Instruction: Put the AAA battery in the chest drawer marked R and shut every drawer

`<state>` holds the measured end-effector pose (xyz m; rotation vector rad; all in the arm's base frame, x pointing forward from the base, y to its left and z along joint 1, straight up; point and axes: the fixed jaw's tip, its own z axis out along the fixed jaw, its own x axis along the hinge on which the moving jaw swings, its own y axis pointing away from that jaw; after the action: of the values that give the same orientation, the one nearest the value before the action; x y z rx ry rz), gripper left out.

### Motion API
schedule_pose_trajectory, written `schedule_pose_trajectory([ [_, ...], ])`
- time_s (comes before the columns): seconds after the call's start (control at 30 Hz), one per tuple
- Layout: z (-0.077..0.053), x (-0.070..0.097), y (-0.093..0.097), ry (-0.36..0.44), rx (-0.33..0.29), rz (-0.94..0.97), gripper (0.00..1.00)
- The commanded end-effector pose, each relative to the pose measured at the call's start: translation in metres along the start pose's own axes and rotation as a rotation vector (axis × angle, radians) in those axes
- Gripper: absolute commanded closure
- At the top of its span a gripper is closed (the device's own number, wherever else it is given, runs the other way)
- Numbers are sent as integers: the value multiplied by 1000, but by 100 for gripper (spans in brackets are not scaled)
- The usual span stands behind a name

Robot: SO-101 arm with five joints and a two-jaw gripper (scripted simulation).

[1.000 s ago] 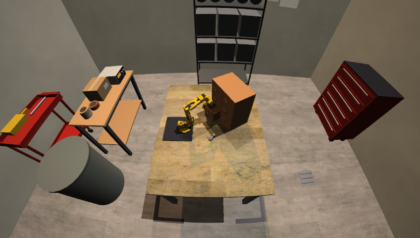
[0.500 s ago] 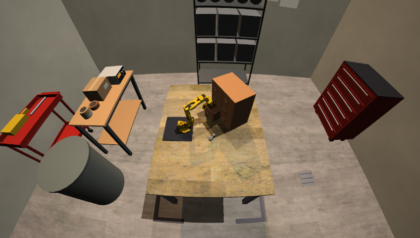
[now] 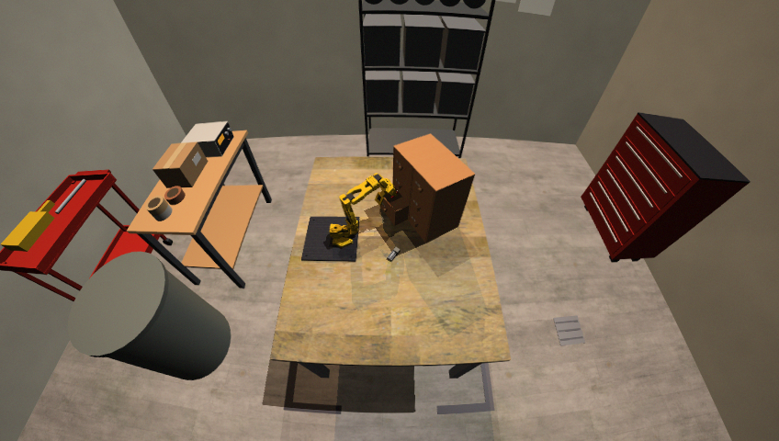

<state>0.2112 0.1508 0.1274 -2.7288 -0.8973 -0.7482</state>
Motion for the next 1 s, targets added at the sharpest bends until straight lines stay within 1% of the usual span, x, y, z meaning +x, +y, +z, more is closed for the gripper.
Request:
schedule_pose_trajectory([
  [0.0, 5, -4, 1, -14, -1, -2, 100],
  [0.3, 14, -9, 0, -14, 1, -6, 100],
  [0.97, 14, -9, 0, -14, 1, -6, 100],
])
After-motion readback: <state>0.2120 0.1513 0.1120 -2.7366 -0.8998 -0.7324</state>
